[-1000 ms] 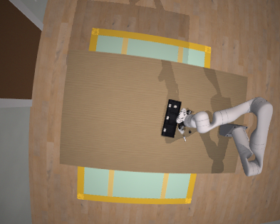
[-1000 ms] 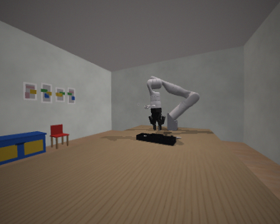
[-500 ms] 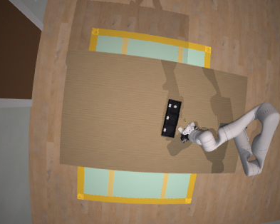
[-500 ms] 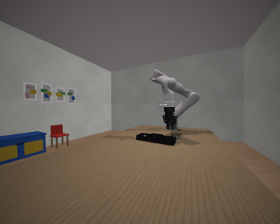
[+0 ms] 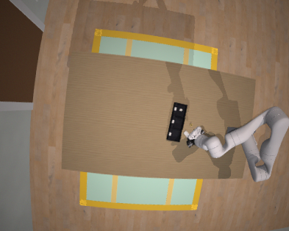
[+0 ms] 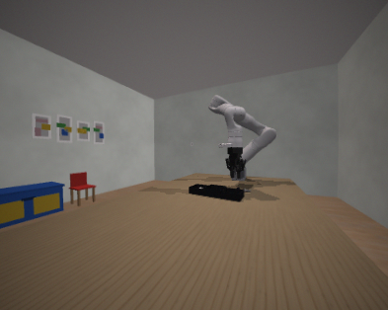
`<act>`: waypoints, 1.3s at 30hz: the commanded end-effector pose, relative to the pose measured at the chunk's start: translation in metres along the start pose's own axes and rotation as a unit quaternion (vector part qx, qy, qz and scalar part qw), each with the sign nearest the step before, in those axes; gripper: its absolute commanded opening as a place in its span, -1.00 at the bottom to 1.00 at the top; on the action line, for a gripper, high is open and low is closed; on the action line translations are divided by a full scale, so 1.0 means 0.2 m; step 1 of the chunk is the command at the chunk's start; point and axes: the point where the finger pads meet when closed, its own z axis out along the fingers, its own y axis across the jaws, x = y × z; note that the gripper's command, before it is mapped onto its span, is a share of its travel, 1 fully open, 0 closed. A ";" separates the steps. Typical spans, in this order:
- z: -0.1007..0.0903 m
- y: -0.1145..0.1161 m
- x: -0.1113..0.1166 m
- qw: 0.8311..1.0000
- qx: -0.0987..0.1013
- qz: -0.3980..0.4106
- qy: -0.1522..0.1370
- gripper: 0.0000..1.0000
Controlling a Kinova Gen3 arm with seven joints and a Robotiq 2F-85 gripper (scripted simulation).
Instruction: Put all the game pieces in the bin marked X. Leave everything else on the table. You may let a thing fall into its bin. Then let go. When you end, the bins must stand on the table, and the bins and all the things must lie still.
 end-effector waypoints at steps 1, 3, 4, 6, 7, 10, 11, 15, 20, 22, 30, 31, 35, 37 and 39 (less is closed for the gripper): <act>0.00 0.00 0.00 1.000 0.000 0.000 0.001 -0.19; 0.00 0.00 0.00 1.000 0.000 0.000 0.001 -0.19; 0.00 0.00 0.00 1.000 0.000 0.000 0.001 -0.19; 0.00 0.00 0.00 1.000 0.000 0.000 0.001 -0.19; 0.00 0.00 0.00 1.000 0.000 0.000 0.001 -0.19; 0.00 0.00 0.00 1.000 0.000 0.000 0.001 -0.19; 0.00 0.00 0.00 1.000 0.000 0.000 0.001 -0.19; 0.00 0.00 0.00 1.000 0.000 0.000 0.001 -0.19; 0.00 0.00 0.00 1.000 0.000 0.000 0.001 -0.19; 0.00 0.00 0.01 1.000 0.000 0.000 0.001 -0.19; 0.14 0.00 0.00 1.000 0.000 0.000 0.001 -0.19; 0.16 0.00 0.00 1.000 0.000 0.000 0.001 -0.19; 0.24 0.00 -0.01 1.000 0.000 0.000 0.001 -0.19; 0.27 0.00 -0.01 1.000 0.000 0.000 0.001 -0.19; 0.27 0.00 -0.01 1.000 0.000 0.000 0.001 -0.19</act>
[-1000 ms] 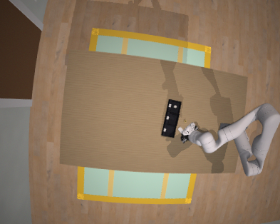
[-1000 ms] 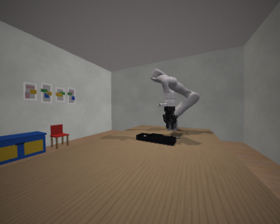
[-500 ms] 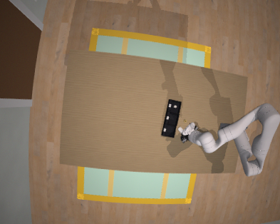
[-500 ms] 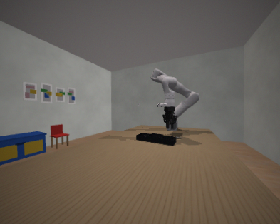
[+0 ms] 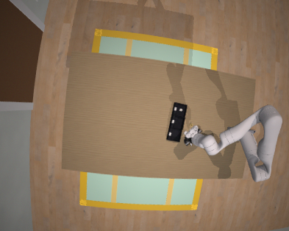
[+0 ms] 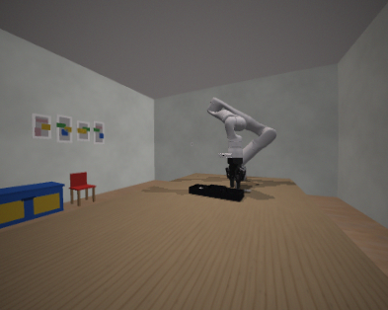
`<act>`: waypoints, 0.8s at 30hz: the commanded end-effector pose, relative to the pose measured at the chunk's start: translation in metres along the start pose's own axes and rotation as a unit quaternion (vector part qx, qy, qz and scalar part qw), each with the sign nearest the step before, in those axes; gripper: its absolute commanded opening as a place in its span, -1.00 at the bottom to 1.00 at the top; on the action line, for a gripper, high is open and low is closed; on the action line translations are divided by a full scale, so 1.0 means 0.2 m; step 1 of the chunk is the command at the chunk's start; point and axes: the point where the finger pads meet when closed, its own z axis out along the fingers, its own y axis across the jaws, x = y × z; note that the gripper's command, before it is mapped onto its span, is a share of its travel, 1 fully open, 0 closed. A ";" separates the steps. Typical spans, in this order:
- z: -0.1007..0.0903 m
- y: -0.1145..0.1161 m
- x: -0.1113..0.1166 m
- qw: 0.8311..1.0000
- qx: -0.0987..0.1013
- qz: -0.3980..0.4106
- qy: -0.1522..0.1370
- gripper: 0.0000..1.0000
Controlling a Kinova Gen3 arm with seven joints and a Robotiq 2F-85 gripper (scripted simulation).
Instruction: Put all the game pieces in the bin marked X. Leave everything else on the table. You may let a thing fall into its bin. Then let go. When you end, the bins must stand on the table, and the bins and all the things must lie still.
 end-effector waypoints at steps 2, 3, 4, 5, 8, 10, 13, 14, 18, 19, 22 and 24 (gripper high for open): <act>0.02 -0.01 -0.02 1.000 0.000 -0.002 -0.004 -0.19; 0.02 -0.01 -0.01 1.000 0.000 -0.002 -0.004 -0.19; 0.02 -0.01 -0.01 1.000 0.000 -0.002 -0.004 -0.19; 0.02 -0.01 -0.01 1.000 0.000 -0.002 -0.004 -0.19; 0.02 -0.01 -0.01 1.000 0.000 -0.002 -0.004 -0.19; 0.02 -0.01 -0.01 1.000 0.000 -0.002 -0.004 -0.19; 0.03 -0.01 0.00 1.000 0.000 -0.002 -0.004 -0.19; 0.04 -0.01 0.00 1.000 0.000 -0.002 -0.004 -0.19; 0.05 -0.01 0.00 1.000 0.000 -0.002 -0.004 -0.19; 0.06 -0.01 0.00 1.000 0.000 -0.002 -0.004 -0.19; 0.08 -0.01 0.00 1.000 0.000 -0.002 -0.004 -0.19; 0.08 -0.01 0.00 1.000 0.000 -0.002 -0.004 -0.19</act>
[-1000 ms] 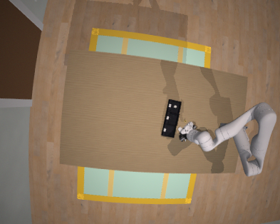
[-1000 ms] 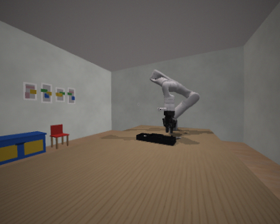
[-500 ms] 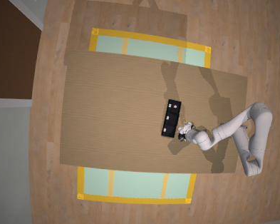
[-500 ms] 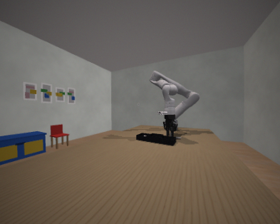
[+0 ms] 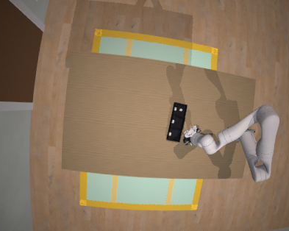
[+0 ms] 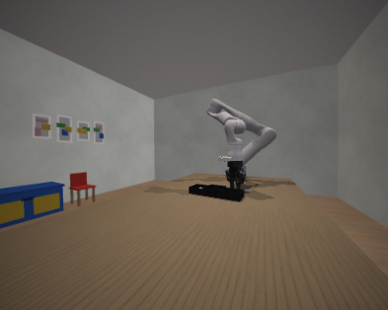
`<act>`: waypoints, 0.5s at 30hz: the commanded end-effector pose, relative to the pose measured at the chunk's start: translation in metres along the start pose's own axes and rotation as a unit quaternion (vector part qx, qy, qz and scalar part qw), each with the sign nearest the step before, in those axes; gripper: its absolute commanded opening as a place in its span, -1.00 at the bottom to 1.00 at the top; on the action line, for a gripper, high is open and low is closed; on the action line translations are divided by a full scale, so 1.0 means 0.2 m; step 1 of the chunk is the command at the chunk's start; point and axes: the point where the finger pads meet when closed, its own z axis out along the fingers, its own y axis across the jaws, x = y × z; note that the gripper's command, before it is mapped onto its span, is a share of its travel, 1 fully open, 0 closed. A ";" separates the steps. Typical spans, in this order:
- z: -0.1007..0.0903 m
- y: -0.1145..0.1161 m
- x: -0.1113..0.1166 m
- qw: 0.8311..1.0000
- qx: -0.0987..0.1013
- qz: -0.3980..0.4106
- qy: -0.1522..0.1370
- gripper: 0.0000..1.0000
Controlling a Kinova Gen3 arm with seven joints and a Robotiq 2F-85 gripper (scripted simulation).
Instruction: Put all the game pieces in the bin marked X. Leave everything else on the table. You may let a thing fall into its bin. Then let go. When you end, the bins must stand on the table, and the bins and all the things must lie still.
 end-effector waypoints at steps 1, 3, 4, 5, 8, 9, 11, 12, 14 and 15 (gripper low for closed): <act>0.00 0.00 0.00 1.000 0.000 -0.001 -0.001 -0.19; 0.00 0.00 0.00 1.000 0.000 -0.001 -0.001 -0.19; 0.00 0.00 0.00 1.000 0.000 -0.001 -0.001 -0.19; 0.00 0.00 0.00 1.000 0.000 -0.001 -0.001 -0.19; 0.00 0.00 0.00 1.000 0.000 -0.001 -0.001 -0.19; 0.00 0.00 0.00 1.000 0.000 -0.001 -0.001 -0.19; 0.00 0.00 0.00 1.000 0.000 -0.001 -0.001 -0.19; 0.00 0.00 0.00 1.000 0.000 -0.001 -0.001 -0.58; 0.00 0.00 0.00 1.000 0.000 -0.001 -0.001 -0.58; 0.00 0.00 0.00 1.000 0.000 -0.001 -0.001 -0.58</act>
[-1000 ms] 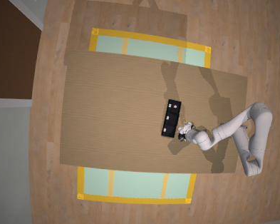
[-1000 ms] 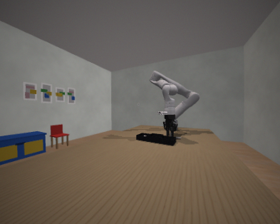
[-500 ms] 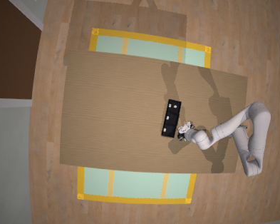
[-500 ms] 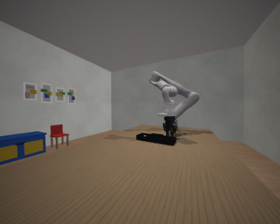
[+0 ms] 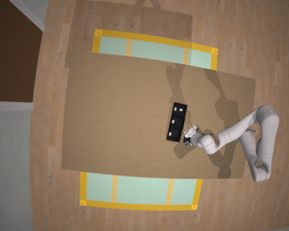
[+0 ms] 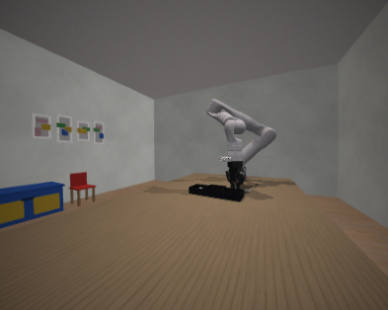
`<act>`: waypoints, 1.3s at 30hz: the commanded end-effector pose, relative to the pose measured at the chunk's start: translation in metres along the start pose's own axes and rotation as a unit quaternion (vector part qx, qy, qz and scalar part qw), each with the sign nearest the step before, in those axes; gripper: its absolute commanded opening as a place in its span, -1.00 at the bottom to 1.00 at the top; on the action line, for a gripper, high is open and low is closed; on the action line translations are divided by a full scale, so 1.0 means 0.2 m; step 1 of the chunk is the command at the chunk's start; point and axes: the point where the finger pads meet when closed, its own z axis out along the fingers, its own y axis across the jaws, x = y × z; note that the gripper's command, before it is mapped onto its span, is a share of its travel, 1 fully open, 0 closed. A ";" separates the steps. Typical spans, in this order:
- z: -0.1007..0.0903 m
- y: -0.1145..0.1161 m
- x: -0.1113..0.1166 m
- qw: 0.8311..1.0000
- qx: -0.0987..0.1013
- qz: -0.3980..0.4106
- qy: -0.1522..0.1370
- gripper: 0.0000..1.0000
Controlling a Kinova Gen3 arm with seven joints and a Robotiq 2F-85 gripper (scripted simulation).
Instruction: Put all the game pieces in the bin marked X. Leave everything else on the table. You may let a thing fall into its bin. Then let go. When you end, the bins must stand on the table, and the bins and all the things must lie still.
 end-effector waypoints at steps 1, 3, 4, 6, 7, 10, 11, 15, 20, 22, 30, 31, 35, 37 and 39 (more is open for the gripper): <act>0.00 0.00 0.00 1.000 0.000 0.000 0.001 -0.58; 0.00 0.00 0.00 1.000 0.000 0.000 0.001 -0.58; 0.00 0.00 0.00 1.000 0.000 0.000 0.001 -0.58; 0.00 0.00 0.00 1.000 0.000 0.000 0.001 -0.58; 0.00 0.00 0.00 1.000 0.000 0.000 0.001 -0.58; 0.00 0.00 0.00 1.000 0.000 0.000 0.001 -0.58; 0.00 0.00 0.00 1.000 0.000 0.000 0.001 -0.58; 0.00 0.00 0.00 1.000 0.000 0.000 0.001 -0.58; 0.00 0.00 0.00 1.000 0.000 0.000 0.001 -0.58; 0.00 0.00 0.00 1.000 0.000 0.000 0.001 -0.58; -0.04 0.00 0.00 1.000 0.000 0.000 0.001 -0.58; -0.05 0.00 0.00 1.000 0.000 0.000 0.001 -0.58; -0.12 0.00 0.00 1.000 0.000 0.000 0.001 -0.58; -0.15 0.00 0.00 1.000 0.000 0.000 0.001 -0.58; -0.19 0.00 0.00 1.000 0.000 0.000 0.001 -0.58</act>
